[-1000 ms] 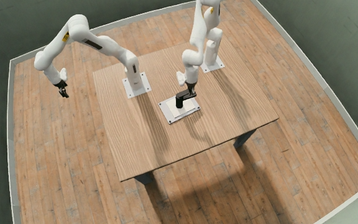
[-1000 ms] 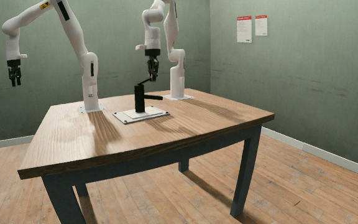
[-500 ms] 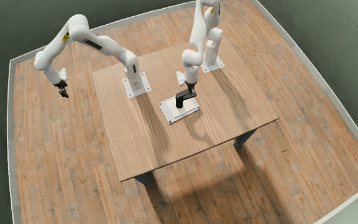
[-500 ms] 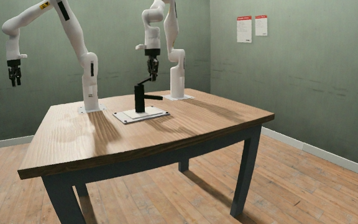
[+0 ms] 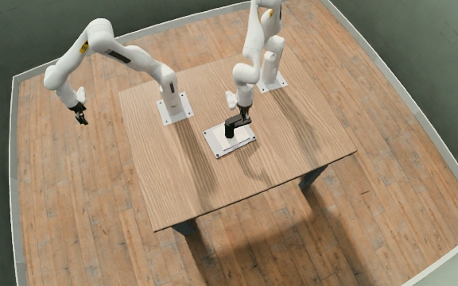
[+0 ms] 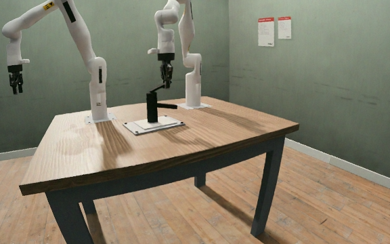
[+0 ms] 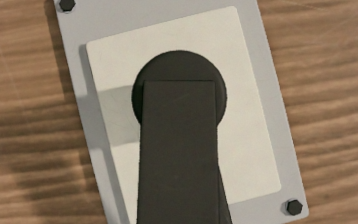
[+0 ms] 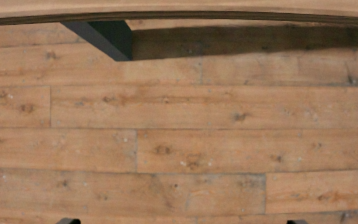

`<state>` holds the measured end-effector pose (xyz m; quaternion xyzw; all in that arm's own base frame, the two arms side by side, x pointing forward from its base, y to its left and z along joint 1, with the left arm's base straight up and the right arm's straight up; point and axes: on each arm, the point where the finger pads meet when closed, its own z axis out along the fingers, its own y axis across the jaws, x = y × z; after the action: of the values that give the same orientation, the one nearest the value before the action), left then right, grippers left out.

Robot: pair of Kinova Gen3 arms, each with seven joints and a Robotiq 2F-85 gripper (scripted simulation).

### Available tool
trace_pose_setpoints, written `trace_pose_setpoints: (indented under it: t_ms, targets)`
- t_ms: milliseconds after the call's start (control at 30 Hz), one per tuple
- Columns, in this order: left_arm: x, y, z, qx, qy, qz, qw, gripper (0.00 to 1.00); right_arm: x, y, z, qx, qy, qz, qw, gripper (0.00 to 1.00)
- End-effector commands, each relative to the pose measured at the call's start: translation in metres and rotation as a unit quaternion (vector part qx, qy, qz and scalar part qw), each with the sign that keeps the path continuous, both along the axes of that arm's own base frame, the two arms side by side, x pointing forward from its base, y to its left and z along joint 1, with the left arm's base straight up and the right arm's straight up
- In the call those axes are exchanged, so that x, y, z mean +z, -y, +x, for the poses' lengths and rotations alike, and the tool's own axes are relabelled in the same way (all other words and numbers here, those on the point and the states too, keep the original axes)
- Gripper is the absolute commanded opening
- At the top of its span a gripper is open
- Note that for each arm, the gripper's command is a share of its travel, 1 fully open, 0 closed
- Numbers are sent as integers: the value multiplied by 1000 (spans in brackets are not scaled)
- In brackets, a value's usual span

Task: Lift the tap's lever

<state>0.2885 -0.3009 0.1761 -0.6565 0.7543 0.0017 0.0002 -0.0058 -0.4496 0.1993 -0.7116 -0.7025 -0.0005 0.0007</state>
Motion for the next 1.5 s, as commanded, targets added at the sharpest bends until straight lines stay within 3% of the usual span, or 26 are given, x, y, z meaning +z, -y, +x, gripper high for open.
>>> trace_pose_setpoints:
  t_ms: [0,133,167,1467]
  targets:
    - [1,1,0,0,1,-1,1000,401,1,0,0,0,0,-1,1000,1000]
    - [1,1,0,0,1,-1,1000,401,1,0,0,0,0,-1,1000,1000]
    - [1,1,0,0,1,-1,1000,736,1,0,0,0,0,-1,1000,1000]
    - [1,1,0,0,1,-1,1000,736,1,0,0,0,0,-1,1000,1000]
